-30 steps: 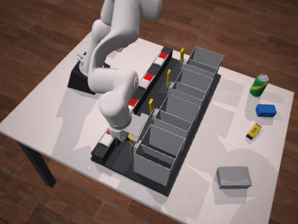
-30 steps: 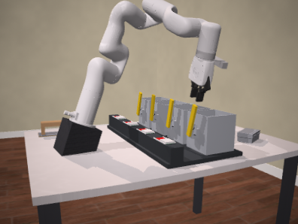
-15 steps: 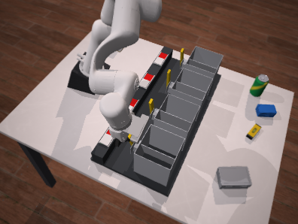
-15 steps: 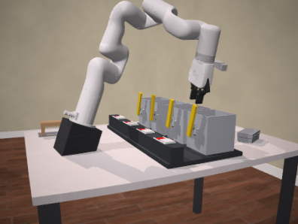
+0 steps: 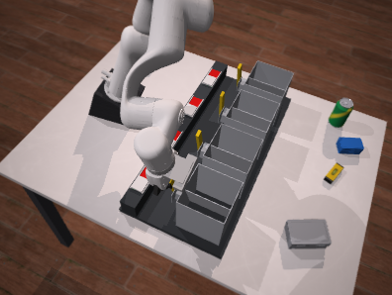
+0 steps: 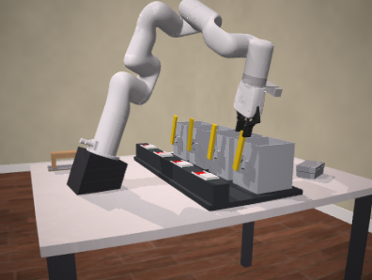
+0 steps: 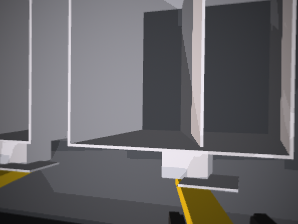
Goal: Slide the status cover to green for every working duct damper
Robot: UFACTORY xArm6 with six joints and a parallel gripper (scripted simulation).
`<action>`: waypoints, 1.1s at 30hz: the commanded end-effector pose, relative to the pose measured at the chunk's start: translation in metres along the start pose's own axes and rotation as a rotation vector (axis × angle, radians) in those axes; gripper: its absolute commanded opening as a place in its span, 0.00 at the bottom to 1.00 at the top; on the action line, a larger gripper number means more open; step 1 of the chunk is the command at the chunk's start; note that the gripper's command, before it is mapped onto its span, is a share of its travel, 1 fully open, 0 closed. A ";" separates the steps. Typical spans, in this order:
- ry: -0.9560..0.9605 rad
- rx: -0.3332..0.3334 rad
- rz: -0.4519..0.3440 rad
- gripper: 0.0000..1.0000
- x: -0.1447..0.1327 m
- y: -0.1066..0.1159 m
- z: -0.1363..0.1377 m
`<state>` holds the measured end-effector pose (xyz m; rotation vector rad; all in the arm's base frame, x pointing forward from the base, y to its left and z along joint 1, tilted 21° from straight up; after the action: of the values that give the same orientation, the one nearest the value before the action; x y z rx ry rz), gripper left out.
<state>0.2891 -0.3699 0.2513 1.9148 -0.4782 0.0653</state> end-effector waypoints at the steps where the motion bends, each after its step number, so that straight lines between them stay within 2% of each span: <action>1: 0.001 -0.004 0.003 0.39 0.001 -0.009 0.000; 18: 0.001 -0.004 0.003 0.39 0.002 -0.036 0.001; 33: 0.001 -0.004 0.003 0.39 0.002 -0.040 0.001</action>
<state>0.3044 -0.3576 0.2146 1.9141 -0.4785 0.0655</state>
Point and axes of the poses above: the point where the finger pads meet when closed, its own y axis back along the fingers, its own z axis across the jaws, x = y × z, the point moved 2 cm from there along y, back along the fingers, and after that the axes turned 13 degrees about -y, right-handed, at the moved point
